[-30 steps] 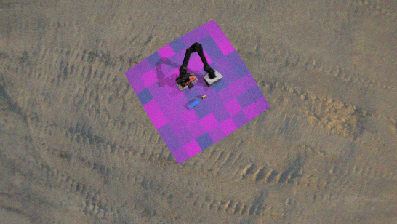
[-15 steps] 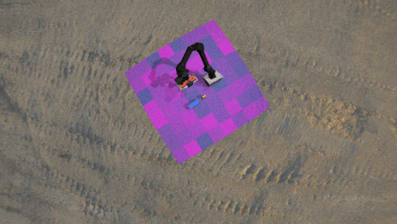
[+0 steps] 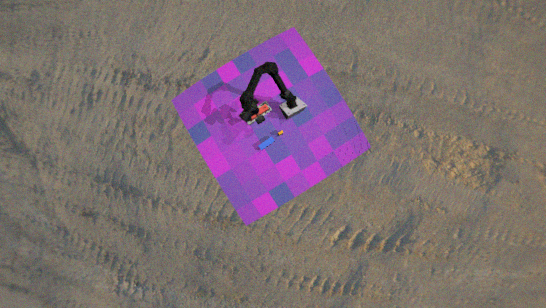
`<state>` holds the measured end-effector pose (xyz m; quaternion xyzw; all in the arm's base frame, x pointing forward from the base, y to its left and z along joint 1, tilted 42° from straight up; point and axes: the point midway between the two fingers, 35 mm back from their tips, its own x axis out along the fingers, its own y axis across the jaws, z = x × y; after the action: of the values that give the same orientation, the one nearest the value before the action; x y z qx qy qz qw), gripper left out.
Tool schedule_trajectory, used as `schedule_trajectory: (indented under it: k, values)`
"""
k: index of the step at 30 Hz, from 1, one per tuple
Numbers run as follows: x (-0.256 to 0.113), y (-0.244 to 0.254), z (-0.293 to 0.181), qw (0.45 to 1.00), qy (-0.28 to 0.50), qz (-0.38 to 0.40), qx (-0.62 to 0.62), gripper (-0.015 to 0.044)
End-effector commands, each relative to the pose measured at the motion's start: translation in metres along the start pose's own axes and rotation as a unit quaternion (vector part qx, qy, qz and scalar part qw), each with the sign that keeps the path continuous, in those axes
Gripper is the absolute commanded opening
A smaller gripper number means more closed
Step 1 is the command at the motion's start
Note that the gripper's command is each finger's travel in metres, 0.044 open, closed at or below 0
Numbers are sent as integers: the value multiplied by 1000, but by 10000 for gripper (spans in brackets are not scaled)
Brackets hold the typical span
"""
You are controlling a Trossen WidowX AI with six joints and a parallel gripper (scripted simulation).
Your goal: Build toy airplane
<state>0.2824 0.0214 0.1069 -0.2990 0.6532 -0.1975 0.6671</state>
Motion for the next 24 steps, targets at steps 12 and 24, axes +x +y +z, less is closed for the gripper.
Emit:
schedule_trajectory:
  k: [12,24]
  values:
    - [5,199,57,1000,-1,8,-6,440]
    - [30,221,56,1000,0,6,-8,440]
